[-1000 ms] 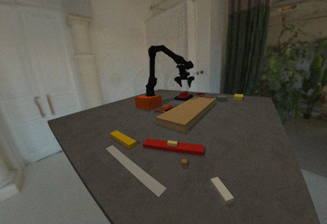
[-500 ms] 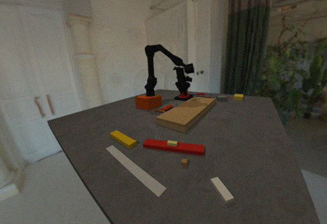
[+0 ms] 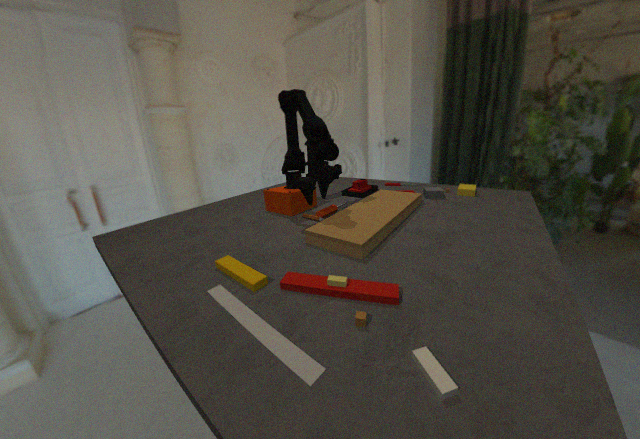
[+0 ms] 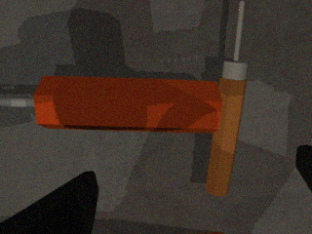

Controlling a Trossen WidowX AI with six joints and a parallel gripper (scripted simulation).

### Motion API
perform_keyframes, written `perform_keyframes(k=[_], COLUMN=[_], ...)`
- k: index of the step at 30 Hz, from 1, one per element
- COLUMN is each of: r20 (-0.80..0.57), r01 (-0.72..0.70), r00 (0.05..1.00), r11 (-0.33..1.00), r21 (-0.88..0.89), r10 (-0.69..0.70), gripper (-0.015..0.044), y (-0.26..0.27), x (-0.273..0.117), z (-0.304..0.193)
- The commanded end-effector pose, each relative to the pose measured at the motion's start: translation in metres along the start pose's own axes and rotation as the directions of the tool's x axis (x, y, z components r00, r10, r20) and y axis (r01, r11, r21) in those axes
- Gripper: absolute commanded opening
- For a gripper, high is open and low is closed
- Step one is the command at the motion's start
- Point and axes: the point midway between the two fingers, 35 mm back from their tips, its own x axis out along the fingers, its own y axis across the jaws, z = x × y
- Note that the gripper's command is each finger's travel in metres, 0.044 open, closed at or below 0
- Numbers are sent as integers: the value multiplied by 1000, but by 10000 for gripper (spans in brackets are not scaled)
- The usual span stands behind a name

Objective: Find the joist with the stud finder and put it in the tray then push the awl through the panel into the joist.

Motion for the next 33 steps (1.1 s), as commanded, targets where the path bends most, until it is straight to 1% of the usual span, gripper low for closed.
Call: perform_keyframes(k=[1,17,33], r20=[-46,-48,-48], r01=[-13,-13,-13], r00=[999,999,999], r11=[989,988,988], r21=[149,156,156], r10=[20,21,21], gripper=[440,440,440], y=[-15,-25,-25], x=[9,9,34], z=[-37,-38,-36])
